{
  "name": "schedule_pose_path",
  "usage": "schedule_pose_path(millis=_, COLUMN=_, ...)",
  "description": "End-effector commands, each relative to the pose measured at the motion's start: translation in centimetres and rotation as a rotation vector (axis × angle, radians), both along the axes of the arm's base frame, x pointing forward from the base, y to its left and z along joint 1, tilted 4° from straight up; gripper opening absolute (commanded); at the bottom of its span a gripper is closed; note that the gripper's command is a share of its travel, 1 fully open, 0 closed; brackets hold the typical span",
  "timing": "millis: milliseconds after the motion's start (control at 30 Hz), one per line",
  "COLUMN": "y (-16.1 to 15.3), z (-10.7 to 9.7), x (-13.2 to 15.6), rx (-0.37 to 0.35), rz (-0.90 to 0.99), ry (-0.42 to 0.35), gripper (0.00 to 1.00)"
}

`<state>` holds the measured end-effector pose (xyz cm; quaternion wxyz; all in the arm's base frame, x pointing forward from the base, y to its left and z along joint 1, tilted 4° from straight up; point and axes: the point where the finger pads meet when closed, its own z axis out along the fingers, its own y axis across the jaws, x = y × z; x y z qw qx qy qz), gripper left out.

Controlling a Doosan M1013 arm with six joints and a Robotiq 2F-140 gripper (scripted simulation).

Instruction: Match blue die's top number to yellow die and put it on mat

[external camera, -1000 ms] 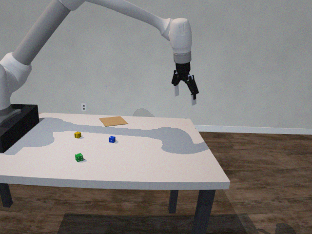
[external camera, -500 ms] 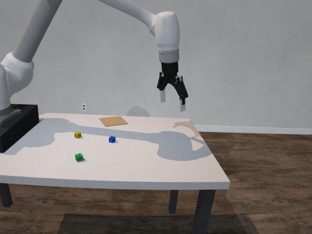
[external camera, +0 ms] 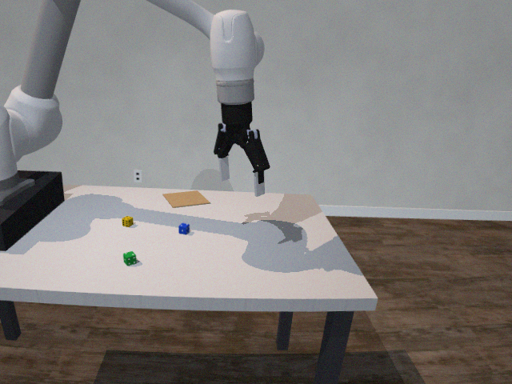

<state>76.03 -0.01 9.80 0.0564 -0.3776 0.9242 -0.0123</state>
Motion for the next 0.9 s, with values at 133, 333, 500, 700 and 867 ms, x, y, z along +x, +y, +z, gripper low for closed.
schedule_pose_path(millis=133, y=-6.3, z=0.1, x=-7.0, rx=-0.039, rz=0.04, ry=0.02, gripper=1.0)
schedule_pose_path(millis=333, y=-10.5, z=-0.3, x=-14.2, rx=-0.074, rz=0.082, ry=0.058, gripper=1.0)
schedule_pose_path(millis=500, y=-12.8, z=-0.7, x=-18.7, rx=-0.085, rz=0.099, ry=0.074, gripper=1.0)
schedule_pose_path(millis=700, y=-14.7, z=-1.1, x=-23.5, rx=-0.099, rz=0.124, ry=0.098, gripper=1.0)
schedule_pose_path(millis=867, y=-15.5, z=-1.4, x=-26.1, rx=-0.105, rz=0.137, ry=0.11, gripper=1.0)
